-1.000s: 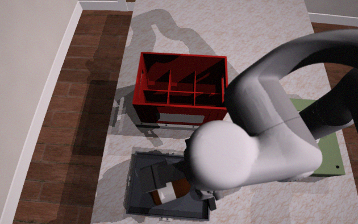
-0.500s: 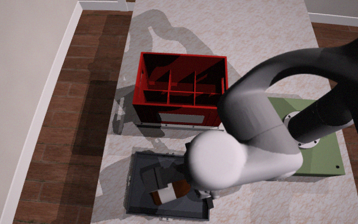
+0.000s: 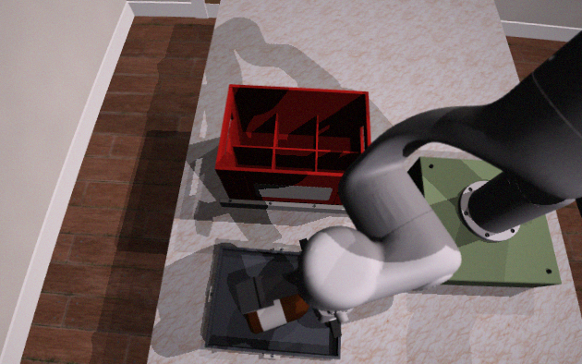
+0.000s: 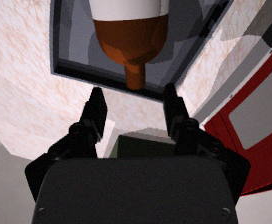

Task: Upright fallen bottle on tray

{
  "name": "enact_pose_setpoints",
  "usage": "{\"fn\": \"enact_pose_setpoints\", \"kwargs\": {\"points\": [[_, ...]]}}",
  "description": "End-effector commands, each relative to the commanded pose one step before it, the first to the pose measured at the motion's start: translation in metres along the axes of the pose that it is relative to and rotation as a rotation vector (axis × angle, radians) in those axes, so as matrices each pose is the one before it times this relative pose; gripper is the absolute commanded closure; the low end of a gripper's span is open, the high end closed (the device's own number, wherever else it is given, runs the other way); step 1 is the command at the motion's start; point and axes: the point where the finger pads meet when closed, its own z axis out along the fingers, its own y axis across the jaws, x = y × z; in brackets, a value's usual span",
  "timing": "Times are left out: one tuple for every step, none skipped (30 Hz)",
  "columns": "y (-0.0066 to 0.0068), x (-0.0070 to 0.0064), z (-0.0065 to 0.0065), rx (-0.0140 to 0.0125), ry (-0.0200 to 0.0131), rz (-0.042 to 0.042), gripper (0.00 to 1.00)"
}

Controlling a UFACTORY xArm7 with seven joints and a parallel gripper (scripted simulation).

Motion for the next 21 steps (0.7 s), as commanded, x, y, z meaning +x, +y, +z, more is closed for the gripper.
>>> {"fn": "enact_pose_setpoints", "kwargs": {"points": [[0.00026, 0.00238, 0.00513, -0.00244, 0.00472, 0.00051, 0.35], [0.0, 0.00002, 0.00253, -0.00001, 0.0, 0.0, 0.35], [0.0, 0.0, 0.00236, 0.00001, 0.0, 0.0, 0.35], [0.0, 0.00001, 0.00219, -0.00001, 0.0, 0.0, 0.35], [0.0, 0.0, 0.002, 0.00001, 0.0, 0.0, 0.35], [0.0, 0.00001, 0.00181, 0.0, 0.0, 0.0, 0.35], [0.0, 0.00001, 0.00161, 0.0, 0.0, 0.0, 0.35], [0.0, 0.0, 0.00142, 0.00001, 0.0, 0.0, 0.35], [0.0, 0.0, 0.00123, 0.0, 0.0, 0.0, 0.35], [0.0, 0.00001, 0.00104, 0.0, 0.0, 0.0, 0.35], [0.0, 0.0, 0.00087, 0.0, 0.0, 0.0, 0.35], [0.0, 0.0, 0.0007, 0.0, 0.0, 0.0, 0.35], [0.0, 0.0, 0.00055, 0.0, 0.0, 0.0, 0.35], [0.0, 0.0, 0.00041, 0.0, 0.0, 0.0, 0.35], [0.0, 0.0, 0.00028, 0.0, 0.0, 0.0, 0.35], [0.0, 0.0, 0.00018, 0.0, 0.0, 0.0, 0.35], [0.0, 0.0, 0.0, 0.0, 0.0, 0.0, 0.35], [0.0, 0.0, 0.0, 0.0, 0.0, 0.0, 0.35], [0.0, 0.0, 0.00009, 0.0, 0.0, 0.0, 0.35], [0.0, 0.0, 0.00004, 0.0, 0.0, 0.0, 0.35], [0.0, 0.0, 0.00001, 0.0, 0.0, 0.0, 0.35]]}}
